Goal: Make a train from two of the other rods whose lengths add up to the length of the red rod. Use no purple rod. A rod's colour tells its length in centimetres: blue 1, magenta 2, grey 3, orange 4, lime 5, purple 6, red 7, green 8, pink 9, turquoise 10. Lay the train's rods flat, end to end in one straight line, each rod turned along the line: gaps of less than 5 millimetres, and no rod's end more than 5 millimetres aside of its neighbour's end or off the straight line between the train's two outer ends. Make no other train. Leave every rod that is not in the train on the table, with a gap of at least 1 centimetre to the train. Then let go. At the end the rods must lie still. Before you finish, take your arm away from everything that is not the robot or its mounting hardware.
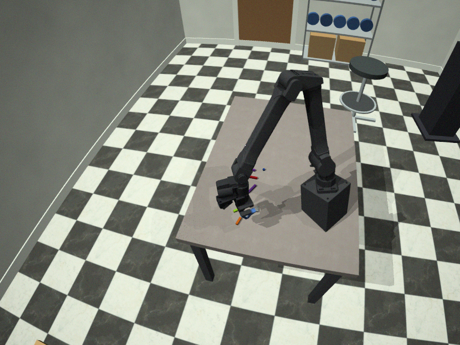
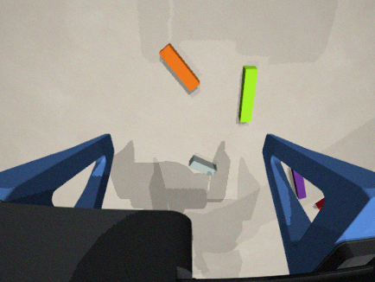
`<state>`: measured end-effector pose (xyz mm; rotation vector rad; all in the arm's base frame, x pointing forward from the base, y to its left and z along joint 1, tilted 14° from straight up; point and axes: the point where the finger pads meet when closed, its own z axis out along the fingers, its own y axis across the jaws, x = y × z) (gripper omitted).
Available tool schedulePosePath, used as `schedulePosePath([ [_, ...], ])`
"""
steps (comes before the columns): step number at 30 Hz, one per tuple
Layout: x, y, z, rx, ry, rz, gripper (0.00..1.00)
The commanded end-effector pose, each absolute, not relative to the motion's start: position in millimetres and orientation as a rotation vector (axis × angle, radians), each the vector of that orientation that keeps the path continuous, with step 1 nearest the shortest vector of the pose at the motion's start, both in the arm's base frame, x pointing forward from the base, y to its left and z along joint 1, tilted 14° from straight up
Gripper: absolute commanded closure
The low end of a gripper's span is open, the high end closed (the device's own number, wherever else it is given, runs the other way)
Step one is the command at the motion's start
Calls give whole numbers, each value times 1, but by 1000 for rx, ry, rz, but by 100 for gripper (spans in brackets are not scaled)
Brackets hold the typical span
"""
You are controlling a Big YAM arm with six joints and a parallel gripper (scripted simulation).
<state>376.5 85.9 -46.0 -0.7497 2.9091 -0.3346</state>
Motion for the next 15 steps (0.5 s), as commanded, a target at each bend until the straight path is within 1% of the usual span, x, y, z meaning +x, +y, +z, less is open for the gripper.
schedulePosePath([
  [1, 395, 99, -39, -866, 2851, -334, 0],
  [2, 396, 102, -39, -975, 2828, -343, 0],
  [5, 397, 100, -38, -967, 2827, -342, 0],
  [6, 397, 103, -40, -1075, 2802, -350, 0],
  [9, 399, 103, -39, -1066, 2797, -349, 0],
  [10, 400, 105, -41, -1164, 2771, -356, 0],
  [14, 400, 105, -41, -1163, 2770, -356, 0],
  [15, 401, 107, -41, -1249, 2743, -362, 0],
])
